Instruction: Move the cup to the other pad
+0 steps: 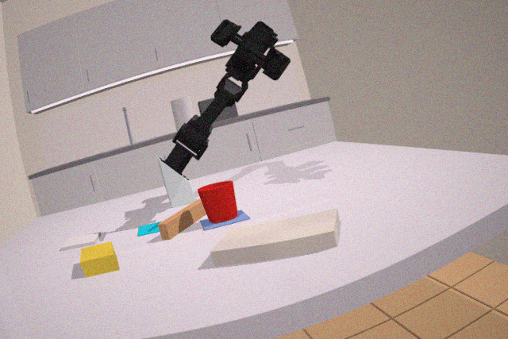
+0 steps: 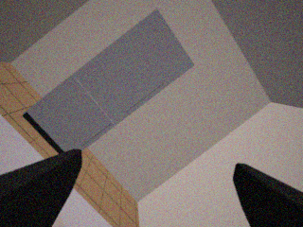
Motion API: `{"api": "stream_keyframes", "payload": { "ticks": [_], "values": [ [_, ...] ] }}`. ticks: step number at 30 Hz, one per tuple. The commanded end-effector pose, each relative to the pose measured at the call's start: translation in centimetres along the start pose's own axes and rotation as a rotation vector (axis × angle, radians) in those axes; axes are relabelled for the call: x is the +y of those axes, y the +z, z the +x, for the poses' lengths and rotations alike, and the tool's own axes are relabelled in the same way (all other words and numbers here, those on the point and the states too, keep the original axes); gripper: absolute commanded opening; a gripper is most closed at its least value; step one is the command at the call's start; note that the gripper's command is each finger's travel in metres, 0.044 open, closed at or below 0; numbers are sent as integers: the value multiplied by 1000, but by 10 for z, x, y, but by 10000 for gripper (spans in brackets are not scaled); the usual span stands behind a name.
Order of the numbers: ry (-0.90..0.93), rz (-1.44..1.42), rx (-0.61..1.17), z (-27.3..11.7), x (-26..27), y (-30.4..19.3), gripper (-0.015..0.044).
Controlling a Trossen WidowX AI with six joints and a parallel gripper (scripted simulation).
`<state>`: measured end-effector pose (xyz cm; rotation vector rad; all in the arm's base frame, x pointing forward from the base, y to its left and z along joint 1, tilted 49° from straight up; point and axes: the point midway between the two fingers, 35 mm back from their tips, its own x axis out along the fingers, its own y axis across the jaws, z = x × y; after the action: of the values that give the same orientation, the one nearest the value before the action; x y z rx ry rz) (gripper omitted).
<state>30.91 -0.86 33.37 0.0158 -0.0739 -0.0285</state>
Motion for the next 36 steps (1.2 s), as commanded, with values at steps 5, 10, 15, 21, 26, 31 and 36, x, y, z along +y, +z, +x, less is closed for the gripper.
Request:
{"api": "stream_keyframes", "payload": {
  "ticks": [5,10,15,21,26,31,36],
  "values": [
    [61,168,287,27,8,-55,269],
    [65,462,712,40,19,-133,148],
    [-31,811,1121,30,31,-194,148],
    [-303,1257,1587,6,46,-240,148],
    [-658,1610,1915,-9,57,-258,148],
    [-715,1654,1954,-11,57,-260,148],
    [-715,1654,1954,-12,57,-260,148]
  ]
}}
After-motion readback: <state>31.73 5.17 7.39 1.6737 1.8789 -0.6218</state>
